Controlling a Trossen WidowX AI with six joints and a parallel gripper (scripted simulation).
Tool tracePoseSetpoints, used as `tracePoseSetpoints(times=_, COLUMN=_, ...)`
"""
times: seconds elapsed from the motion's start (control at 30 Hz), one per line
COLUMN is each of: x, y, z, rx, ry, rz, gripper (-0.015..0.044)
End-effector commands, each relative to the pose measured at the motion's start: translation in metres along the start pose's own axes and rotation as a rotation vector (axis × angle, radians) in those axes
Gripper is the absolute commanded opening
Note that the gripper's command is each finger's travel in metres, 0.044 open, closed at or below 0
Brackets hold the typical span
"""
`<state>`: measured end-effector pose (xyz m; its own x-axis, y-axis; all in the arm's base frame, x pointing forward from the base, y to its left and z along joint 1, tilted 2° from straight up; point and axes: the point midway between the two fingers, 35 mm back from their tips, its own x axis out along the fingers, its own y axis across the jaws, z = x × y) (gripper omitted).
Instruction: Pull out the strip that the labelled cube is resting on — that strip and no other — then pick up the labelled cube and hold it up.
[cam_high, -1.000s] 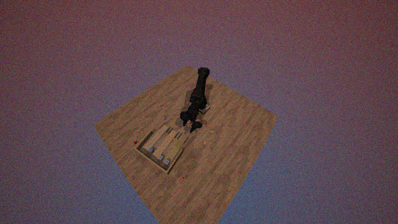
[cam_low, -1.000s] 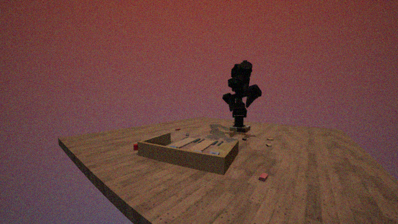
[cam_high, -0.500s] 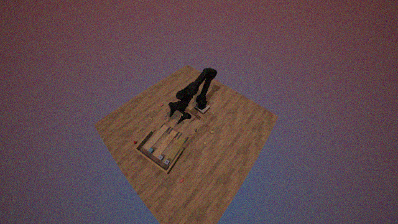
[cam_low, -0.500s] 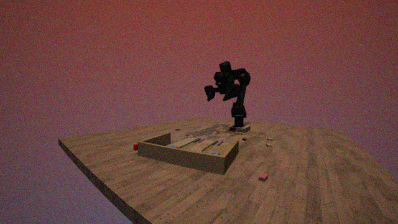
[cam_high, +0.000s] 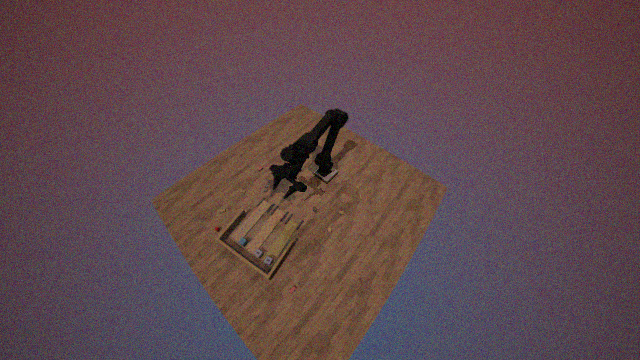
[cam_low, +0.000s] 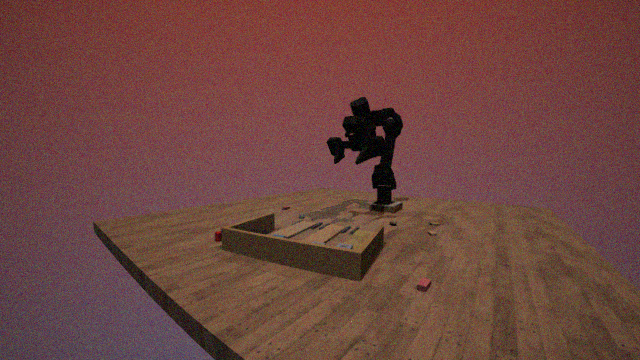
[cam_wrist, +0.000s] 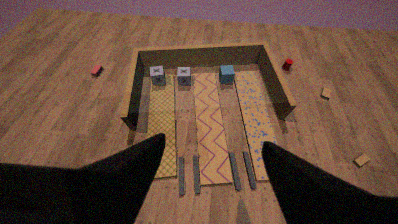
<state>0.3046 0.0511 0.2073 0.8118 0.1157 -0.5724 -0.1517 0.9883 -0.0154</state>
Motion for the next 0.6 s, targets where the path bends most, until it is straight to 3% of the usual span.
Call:
tracePoseSetpoints(times=0.0, x=0.02, y=0.012, z=-0.001, rx=-0.023, ry=0.146, rz=0.03, gripper=0.0242)
tracePoseSetpoints(times=0.3, x=0.073, y=0.048, z=-0.017, rx=-0.103, ry=0.535, rz=0.07, gripper=0.0006)
tracePoseSetpoints(times=0.57, x=0.106, y=0.075, z=-0.044, rx=-0.164, ry=0.861, rz=0.086, gripper=0.0)
